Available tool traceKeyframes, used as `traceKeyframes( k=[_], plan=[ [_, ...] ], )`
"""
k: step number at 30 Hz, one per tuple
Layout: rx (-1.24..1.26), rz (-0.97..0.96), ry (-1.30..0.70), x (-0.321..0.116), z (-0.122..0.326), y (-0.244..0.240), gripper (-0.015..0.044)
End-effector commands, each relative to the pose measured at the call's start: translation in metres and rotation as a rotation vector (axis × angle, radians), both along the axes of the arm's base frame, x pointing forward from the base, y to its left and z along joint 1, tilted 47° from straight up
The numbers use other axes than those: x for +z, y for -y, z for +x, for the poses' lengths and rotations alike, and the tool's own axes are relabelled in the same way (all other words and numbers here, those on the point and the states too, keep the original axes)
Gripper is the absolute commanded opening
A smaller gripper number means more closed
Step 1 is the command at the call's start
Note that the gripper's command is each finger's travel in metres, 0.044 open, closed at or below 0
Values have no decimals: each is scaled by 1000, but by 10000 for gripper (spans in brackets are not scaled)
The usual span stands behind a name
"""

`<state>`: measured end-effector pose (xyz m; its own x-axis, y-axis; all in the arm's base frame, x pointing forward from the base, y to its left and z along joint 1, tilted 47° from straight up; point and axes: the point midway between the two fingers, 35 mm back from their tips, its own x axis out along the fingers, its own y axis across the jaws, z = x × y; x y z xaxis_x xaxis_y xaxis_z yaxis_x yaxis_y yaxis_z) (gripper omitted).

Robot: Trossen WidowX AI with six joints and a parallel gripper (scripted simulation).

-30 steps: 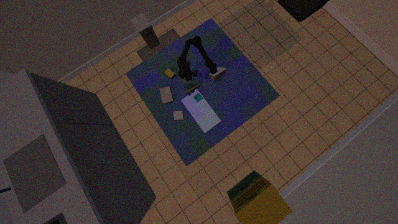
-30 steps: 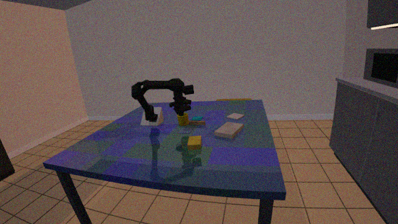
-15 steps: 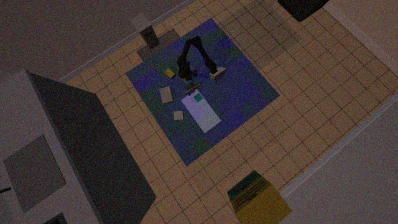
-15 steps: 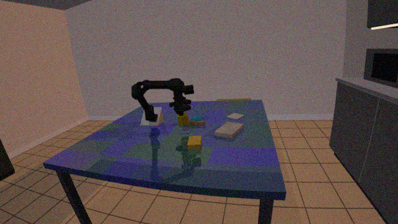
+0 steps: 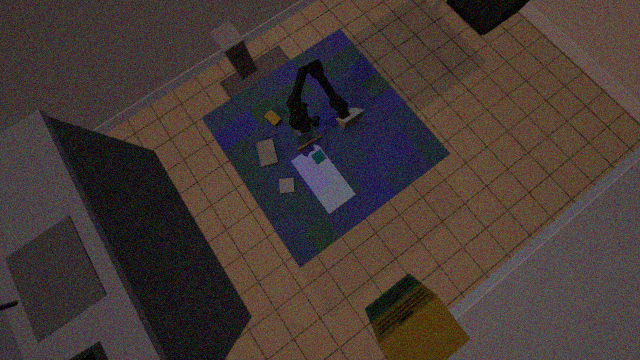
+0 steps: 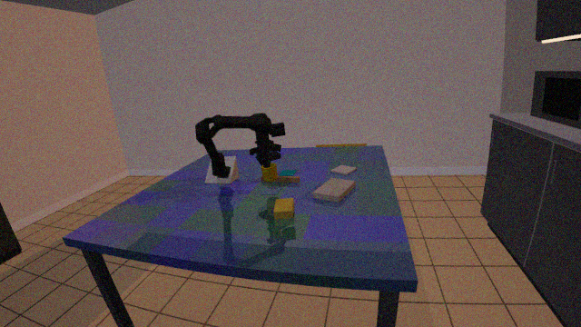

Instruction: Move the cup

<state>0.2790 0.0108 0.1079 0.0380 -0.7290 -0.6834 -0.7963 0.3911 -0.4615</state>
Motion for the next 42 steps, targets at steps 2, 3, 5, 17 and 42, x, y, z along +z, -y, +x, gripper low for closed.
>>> traceKeyframes(
  k=[2, 3, 5, 17, 42],
  plan=[
    [1, 5, 4, -10, 0, -11, 0],
    [1, 5, 4, -12, 0, -13, 0],
    [1, 6, 4, -16, 1, -17, 0],
    [1, 8, 5, -40, 1, -38, 0],
    [1, 11, 6, -85, 1, -80, 0]
  ],
)
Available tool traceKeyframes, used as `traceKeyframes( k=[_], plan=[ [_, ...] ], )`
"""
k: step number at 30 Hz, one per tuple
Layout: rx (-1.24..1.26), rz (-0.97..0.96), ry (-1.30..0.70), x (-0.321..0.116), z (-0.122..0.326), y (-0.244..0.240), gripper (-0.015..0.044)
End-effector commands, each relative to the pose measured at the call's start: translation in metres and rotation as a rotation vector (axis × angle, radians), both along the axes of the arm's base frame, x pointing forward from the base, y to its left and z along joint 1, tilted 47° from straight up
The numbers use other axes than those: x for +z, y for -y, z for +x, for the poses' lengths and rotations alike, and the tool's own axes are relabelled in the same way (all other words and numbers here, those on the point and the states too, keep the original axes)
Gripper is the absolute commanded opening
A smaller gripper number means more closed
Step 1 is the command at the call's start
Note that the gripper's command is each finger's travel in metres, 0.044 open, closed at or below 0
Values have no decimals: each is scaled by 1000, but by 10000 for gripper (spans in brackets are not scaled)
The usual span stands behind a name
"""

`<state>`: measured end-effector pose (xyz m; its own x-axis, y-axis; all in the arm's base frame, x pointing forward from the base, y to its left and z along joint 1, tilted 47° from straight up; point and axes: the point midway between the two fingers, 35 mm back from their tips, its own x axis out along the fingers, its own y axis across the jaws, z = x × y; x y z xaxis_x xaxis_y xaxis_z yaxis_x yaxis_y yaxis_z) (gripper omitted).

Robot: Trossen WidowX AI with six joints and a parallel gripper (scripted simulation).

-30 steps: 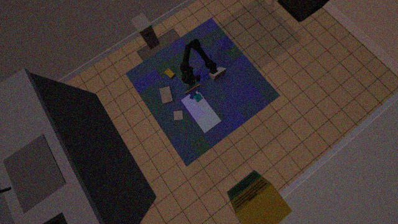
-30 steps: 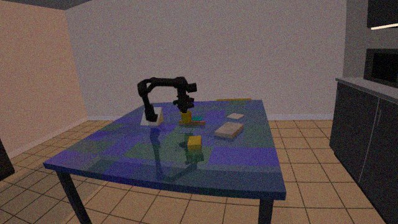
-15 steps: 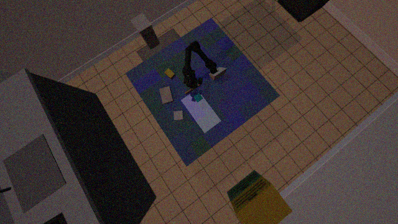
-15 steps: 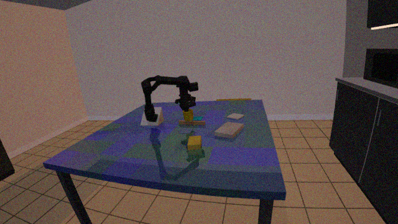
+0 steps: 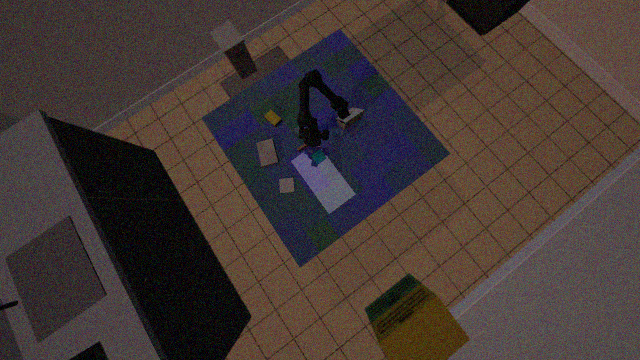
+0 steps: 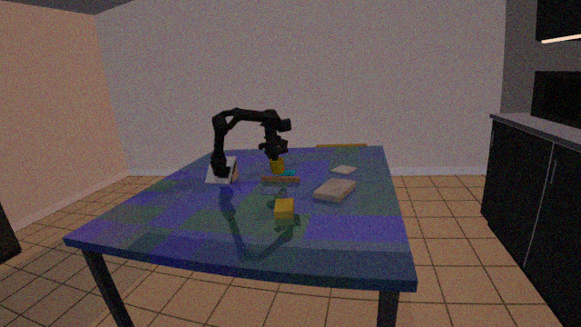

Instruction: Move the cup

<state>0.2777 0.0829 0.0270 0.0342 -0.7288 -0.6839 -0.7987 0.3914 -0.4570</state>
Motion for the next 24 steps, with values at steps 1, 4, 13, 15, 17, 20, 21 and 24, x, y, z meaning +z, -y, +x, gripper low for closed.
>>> traceKeyframes(
  k=[1, 4, 13, 15, 17, 20, 21, 24],
  plan=[
    [1, 10, 12, -5, 2, -9, 0],
    [1, 11, 12, -10, 2, -14, 0],
    [1, 12, 12, -24, 2, -28, 0],
    [1, 12, 12, -27, 2, -32, 0],
    [1, 12, 12, -30, 2, -35, 0],
    [1, 13, 12, -35, 3, -40, 0],
    [1, 13, 12, -36, 3, -41, 0],
    [1, 13, 13, -41, 3, -46, 0]
  ],
)
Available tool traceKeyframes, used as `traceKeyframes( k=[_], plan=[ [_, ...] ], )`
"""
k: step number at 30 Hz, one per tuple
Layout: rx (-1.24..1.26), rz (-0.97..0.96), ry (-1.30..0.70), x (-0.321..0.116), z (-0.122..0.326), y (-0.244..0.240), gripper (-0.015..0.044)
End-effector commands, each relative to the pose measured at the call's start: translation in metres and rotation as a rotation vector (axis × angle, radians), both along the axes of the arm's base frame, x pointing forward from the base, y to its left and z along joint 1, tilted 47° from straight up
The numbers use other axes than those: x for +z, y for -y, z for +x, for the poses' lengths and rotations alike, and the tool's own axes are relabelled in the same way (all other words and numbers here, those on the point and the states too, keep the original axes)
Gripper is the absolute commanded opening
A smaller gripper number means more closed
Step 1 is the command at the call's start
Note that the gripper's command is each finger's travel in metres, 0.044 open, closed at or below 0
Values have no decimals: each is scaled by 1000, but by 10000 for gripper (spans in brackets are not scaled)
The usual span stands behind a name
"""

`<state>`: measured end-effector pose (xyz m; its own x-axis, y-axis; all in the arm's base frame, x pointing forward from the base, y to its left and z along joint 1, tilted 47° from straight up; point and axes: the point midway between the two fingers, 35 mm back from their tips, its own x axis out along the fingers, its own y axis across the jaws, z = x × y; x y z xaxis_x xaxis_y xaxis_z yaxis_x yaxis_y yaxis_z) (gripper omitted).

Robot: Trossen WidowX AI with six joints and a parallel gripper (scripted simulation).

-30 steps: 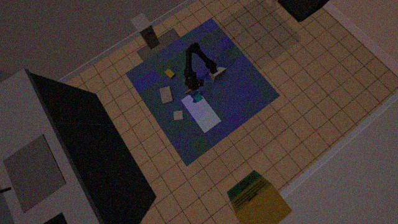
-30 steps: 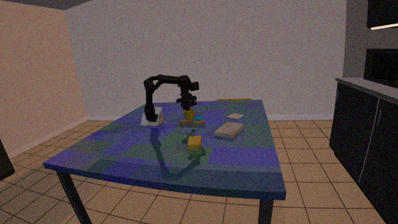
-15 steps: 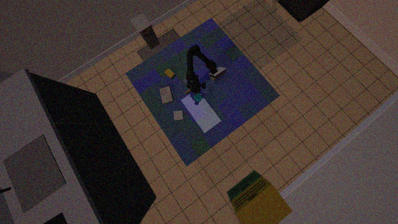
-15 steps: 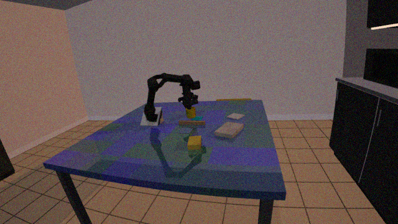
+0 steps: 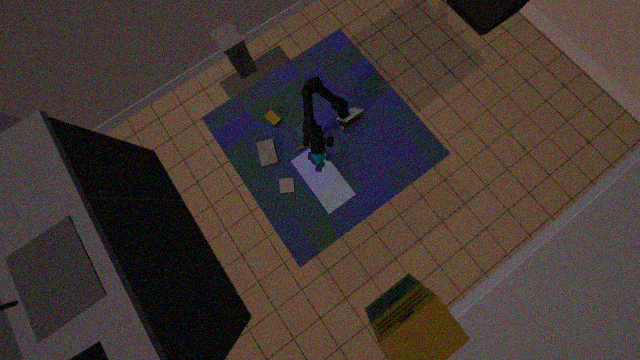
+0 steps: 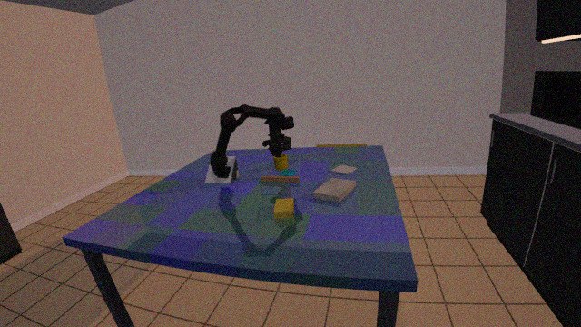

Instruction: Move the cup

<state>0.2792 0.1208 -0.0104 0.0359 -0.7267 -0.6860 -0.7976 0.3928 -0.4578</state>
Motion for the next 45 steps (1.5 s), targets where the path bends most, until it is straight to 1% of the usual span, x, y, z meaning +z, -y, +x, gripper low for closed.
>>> traceKeyframes(
  k=[1, 23, 45],
  plan=[
    [1, 10, 10, -5, 2, -10, 0],
    [1, 13, 11, -34, 4, -46, 0],
    [1, 13, 12, -52, 6, -28, 0]
  ],
)
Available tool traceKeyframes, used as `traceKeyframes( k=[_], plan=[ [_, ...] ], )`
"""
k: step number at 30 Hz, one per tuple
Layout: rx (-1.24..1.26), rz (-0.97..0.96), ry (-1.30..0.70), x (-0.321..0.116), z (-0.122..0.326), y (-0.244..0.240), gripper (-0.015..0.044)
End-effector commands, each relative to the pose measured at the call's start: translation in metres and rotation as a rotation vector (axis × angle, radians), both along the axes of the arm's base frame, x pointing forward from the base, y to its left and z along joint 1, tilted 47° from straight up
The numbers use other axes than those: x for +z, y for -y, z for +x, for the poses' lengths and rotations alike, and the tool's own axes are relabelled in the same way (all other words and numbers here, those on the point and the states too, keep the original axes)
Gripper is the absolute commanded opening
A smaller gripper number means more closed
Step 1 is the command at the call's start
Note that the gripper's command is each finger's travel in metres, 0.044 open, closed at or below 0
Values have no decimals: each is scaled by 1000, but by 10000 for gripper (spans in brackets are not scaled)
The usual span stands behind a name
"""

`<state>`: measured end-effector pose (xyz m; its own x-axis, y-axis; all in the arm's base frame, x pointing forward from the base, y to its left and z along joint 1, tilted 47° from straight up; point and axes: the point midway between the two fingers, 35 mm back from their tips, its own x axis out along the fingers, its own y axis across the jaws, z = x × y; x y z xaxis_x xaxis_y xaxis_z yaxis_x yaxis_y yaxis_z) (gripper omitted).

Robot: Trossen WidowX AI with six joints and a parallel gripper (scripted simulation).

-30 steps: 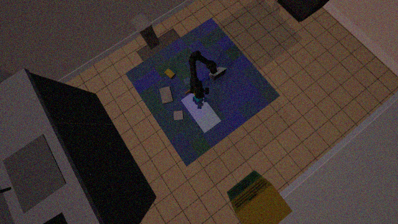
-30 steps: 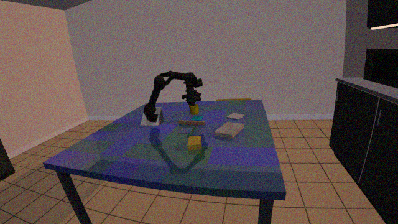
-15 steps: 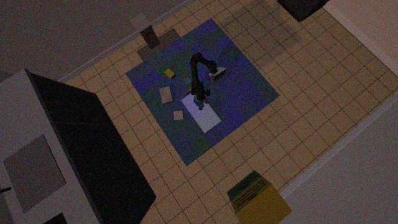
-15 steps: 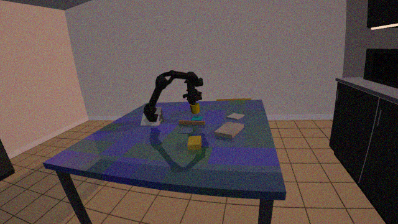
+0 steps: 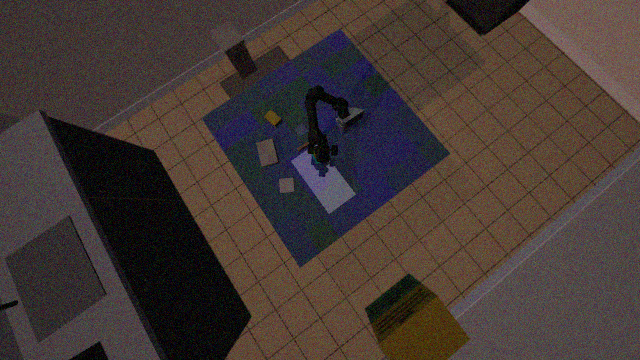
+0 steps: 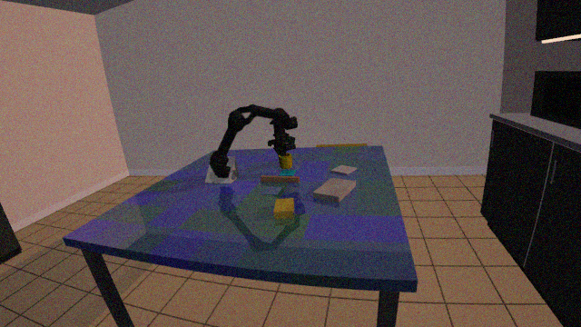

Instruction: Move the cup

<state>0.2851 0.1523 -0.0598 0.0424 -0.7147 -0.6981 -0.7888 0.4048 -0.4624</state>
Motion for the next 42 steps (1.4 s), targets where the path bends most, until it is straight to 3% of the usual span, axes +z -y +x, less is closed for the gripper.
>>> traceKeyframes(
  k=[1, 31, 37, 42],
  plan=[
    [6, -5, -3, -4, 0, 5, 0],
    [-1, -2, 0, -18, 1, 18, 0],
    [-1, -2, 0, -18, 1, 18, 147],
    [-1, -2, 0, -18, 1, 18, 147]
  ],
)
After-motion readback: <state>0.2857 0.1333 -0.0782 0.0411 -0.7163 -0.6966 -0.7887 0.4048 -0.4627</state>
